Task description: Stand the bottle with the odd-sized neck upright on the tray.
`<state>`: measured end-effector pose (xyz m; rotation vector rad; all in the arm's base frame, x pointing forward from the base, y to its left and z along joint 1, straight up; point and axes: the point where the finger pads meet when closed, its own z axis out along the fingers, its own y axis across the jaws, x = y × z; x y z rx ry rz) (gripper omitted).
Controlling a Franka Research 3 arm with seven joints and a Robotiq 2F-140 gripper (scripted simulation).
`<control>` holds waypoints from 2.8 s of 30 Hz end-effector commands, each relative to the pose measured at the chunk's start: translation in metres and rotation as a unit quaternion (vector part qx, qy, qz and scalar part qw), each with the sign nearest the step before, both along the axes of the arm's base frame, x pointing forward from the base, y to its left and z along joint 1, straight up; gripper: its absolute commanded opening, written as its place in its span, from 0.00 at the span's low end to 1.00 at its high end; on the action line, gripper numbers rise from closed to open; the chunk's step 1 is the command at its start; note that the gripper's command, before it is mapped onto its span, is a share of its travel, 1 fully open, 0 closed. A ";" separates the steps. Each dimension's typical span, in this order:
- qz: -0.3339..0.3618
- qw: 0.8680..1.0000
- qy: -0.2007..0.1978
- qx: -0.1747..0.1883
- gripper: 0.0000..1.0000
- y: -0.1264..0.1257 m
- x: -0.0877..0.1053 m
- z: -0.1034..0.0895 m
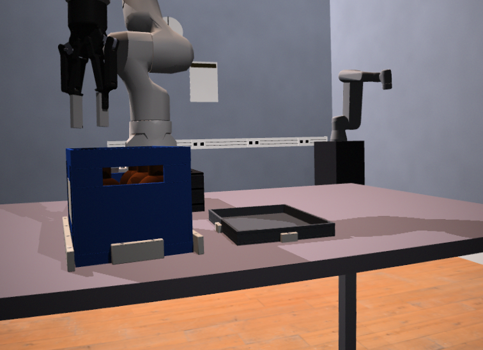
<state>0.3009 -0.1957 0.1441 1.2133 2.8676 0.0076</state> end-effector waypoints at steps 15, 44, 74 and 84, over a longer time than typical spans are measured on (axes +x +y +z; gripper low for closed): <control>-0.004 1.000 0.012 0.005 0.10 0.003 -0.008 0.011; -0.004 1.000 0.012 0.005 0.10 0.003 -0.008 0.011; -0.004 1.000 0.012 0.005 0.44 0.092 -0.003 0.012; -0.004 1.000 0.012 0.005 0.44 0.092 -0.003 0.012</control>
